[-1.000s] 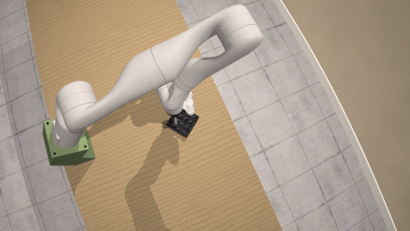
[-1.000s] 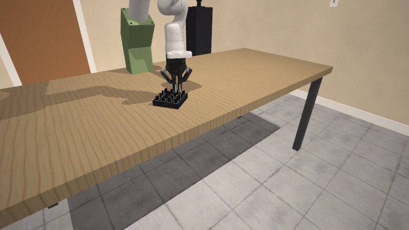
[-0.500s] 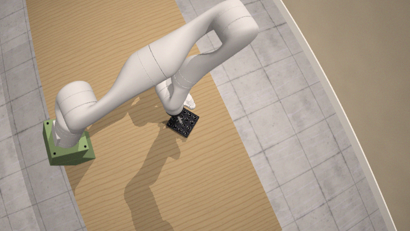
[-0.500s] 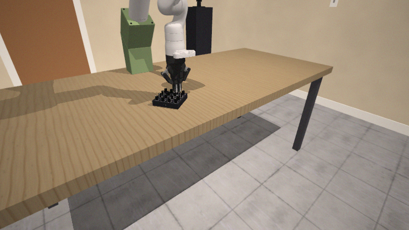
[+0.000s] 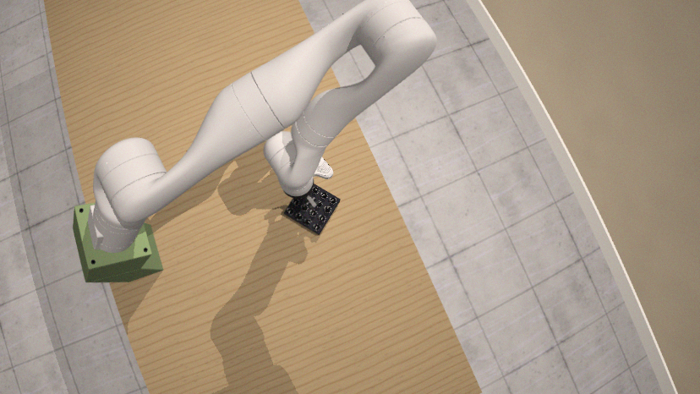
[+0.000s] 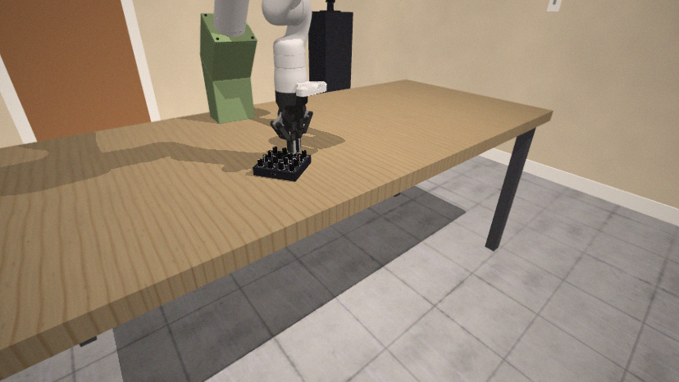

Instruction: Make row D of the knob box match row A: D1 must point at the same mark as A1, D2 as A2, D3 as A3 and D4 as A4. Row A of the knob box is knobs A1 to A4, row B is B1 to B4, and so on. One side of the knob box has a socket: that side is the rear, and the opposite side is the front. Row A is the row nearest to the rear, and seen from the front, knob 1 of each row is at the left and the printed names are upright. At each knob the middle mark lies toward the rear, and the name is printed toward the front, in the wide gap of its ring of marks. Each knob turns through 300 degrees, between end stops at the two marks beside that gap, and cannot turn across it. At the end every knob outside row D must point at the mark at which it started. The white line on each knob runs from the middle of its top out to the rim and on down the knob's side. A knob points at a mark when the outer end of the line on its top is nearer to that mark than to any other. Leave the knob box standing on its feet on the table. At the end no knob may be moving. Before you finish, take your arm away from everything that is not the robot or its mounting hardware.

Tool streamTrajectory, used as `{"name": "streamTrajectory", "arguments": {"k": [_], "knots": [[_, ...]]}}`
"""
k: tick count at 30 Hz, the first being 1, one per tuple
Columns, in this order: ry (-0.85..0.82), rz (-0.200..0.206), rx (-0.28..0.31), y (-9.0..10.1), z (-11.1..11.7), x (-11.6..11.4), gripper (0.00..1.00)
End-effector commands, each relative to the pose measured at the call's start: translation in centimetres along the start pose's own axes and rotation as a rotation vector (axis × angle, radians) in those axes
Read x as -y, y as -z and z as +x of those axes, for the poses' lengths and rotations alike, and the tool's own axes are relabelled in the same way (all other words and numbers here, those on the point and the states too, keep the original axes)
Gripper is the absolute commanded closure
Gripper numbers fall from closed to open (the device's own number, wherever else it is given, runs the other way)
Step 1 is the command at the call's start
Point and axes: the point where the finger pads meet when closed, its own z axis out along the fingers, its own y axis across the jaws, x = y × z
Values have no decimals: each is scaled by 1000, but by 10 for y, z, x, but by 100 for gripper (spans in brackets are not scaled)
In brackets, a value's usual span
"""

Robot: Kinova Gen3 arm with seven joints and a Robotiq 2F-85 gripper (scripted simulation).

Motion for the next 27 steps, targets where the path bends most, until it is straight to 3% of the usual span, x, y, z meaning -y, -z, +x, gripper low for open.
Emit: {"name": "streamTrajectory", "arguments": {"k": [1, 27], "knots": [[26, 0, 1, 0, 0, 1, 92], [81, 0, 1, 0, 0, 1, 92]]}}
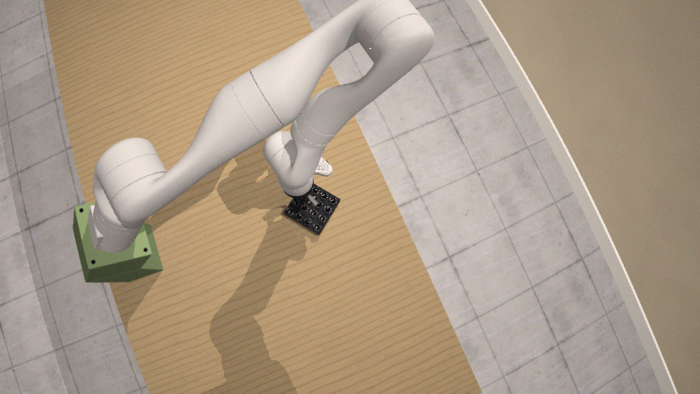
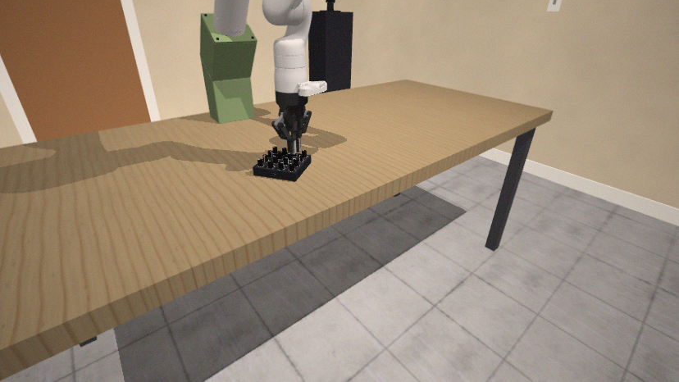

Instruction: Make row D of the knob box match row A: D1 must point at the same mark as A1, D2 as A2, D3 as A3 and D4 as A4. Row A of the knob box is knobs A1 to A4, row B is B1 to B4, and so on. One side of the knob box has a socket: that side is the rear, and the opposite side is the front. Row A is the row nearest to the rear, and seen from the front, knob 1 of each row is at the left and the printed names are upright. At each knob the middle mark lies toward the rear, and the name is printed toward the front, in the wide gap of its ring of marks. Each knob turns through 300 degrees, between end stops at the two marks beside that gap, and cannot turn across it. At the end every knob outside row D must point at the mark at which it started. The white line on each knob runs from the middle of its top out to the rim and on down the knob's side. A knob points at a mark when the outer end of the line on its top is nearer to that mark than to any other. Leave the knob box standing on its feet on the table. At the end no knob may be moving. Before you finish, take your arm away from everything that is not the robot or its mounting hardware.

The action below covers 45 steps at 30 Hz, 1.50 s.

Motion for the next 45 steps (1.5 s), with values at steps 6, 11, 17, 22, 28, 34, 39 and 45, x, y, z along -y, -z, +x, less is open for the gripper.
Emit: {"name": "streamTrajectory", "arguments": {"k": [6, 11, 17, 22, 28, 34, 39, 45], "knots": [[1, 1, 0, 0, 0, 1, 81], [1, 1, 0, 0, 0, 1, 81], [1, 1, 0, 0, 0, 1, 81], [1, 1, 0, 0, 0, 1, 81], [1, 1, 0, 6, 0, 1, 81], [1, 1, 0, 17, 0, 1, 81], [1, 1, 0, 30, 0, 1, 81], [1, 1, 0, 38, 0, 1, 81]]}}
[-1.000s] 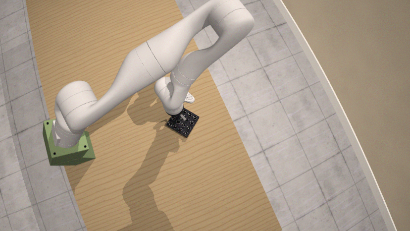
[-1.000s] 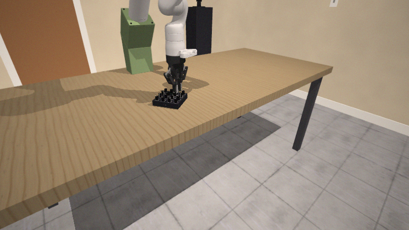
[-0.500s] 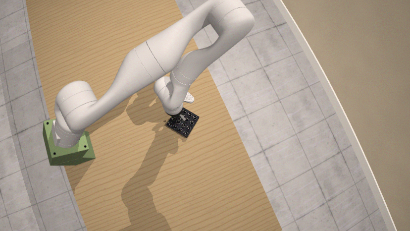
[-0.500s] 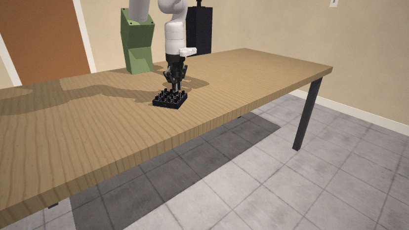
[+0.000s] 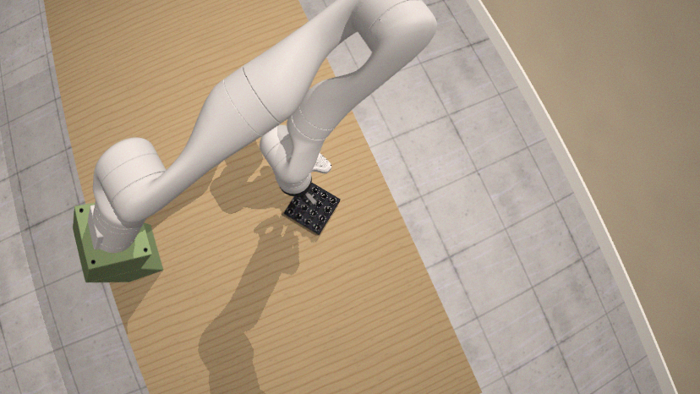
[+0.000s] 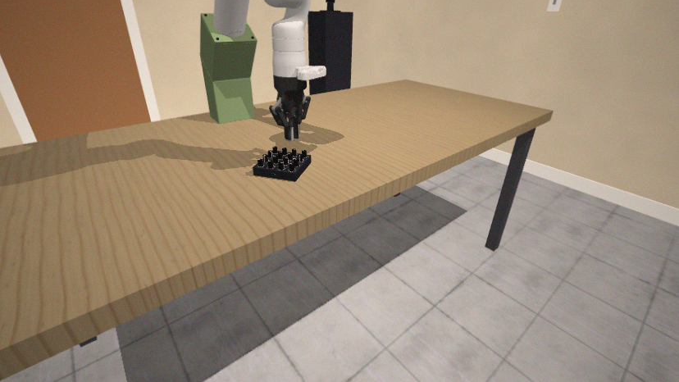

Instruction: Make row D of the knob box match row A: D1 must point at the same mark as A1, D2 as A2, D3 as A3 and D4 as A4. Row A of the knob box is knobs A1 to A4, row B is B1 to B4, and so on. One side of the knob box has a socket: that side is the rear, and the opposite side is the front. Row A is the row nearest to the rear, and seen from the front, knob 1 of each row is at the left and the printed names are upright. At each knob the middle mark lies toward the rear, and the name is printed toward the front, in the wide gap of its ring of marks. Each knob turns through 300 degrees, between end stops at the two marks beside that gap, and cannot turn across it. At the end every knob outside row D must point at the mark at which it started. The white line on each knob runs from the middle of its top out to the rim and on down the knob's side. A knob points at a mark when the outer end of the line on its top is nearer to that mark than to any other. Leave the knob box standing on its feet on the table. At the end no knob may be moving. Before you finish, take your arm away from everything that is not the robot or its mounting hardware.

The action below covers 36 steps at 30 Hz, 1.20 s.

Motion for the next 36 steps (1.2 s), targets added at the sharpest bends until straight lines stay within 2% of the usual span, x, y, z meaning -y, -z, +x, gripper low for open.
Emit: {"name": "streamTrajectory", "arguments": {"k": [1, 13, 14, 36], "knots": [[0, -1, -10, 4, 4, 0, 81], [0, -1, -10, 4, 4, 0, 81], [0, -1, -10, 4, 4, 0, 0], [0, -1, -10, 4, 4, 0, 0]]}}
